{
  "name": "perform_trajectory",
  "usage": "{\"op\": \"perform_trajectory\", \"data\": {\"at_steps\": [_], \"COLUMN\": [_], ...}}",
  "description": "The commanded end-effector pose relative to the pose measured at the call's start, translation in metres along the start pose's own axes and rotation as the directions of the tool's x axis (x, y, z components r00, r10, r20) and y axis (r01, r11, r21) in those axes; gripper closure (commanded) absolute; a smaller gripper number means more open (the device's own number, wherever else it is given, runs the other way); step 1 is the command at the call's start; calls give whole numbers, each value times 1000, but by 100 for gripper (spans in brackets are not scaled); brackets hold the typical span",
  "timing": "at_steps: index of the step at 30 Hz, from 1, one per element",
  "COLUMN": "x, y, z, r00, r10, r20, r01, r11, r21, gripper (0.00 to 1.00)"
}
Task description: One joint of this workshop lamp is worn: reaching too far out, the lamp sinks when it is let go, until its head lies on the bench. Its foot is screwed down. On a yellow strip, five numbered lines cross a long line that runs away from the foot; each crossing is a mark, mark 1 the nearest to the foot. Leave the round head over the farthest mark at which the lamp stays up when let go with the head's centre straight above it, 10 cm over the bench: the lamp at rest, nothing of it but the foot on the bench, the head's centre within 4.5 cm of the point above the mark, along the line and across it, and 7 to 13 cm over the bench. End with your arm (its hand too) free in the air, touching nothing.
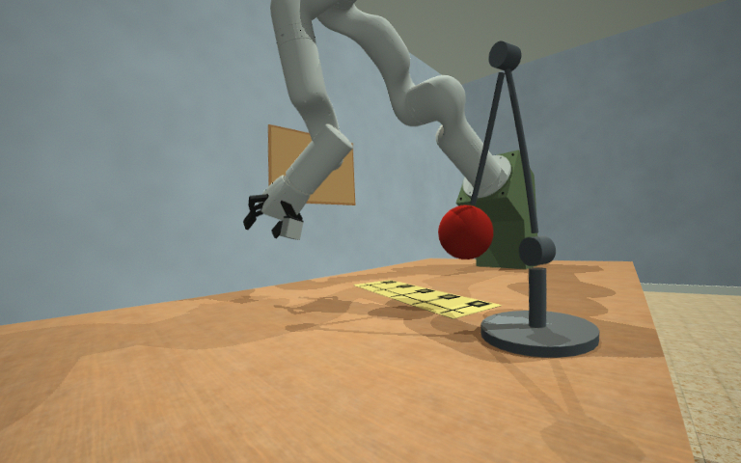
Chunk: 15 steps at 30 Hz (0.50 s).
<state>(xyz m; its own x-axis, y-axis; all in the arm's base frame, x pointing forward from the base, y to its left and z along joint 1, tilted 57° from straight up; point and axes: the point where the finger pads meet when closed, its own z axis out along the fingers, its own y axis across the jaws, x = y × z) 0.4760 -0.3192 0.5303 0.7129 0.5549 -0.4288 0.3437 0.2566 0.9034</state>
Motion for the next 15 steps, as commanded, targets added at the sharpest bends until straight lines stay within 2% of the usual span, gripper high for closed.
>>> {"op": "perform_trajectory", "data": {"at_steps": [1,3,15], "x": [5,5,14], "y": [-7,-7,-33], "z": [-18,-18,-54], "r00": [997,997,973], "r10": [-74,-74,-229], "r20": [-11,-11,-19], "r01": [73,73,218], "r11": [994,994,948], "r21": [-77,-77,-232], "gripper": [0,0,0]}}
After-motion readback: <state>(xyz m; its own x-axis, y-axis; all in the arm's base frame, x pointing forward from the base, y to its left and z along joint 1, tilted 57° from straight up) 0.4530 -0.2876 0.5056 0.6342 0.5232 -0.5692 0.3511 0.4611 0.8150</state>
